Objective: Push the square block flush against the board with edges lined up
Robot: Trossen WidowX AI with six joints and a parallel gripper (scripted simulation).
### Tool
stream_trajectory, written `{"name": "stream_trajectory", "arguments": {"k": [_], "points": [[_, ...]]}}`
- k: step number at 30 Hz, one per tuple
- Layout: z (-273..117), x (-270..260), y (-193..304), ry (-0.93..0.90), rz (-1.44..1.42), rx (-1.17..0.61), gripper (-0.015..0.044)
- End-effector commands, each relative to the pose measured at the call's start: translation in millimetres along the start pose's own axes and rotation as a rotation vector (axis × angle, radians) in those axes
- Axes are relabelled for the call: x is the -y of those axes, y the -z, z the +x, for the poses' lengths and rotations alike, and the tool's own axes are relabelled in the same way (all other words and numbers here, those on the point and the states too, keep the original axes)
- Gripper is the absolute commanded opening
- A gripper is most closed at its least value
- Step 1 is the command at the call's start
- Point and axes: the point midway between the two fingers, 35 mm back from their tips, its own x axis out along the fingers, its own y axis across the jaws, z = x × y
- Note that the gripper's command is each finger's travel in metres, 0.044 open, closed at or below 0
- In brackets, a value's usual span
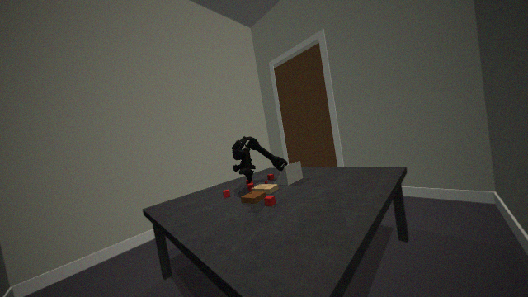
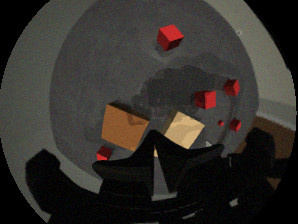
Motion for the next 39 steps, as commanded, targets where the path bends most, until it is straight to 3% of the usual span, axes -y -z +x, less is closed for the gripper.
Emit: {"name": "stream_trajectory", "arguments": {"k": [1,28,33,39], "points": [[0.4,11.3,17.7,0.006,-0.124,-0.009,0.0],[16.3,125.9,130.8,0.029,-1.051,-0.026,0.0],[18.9,133.5,135.5,0.032,-1.101,-0.026,0.0],[71.8,136.2,135.3,0.034,-1.1,-0.025,0.0]]}}
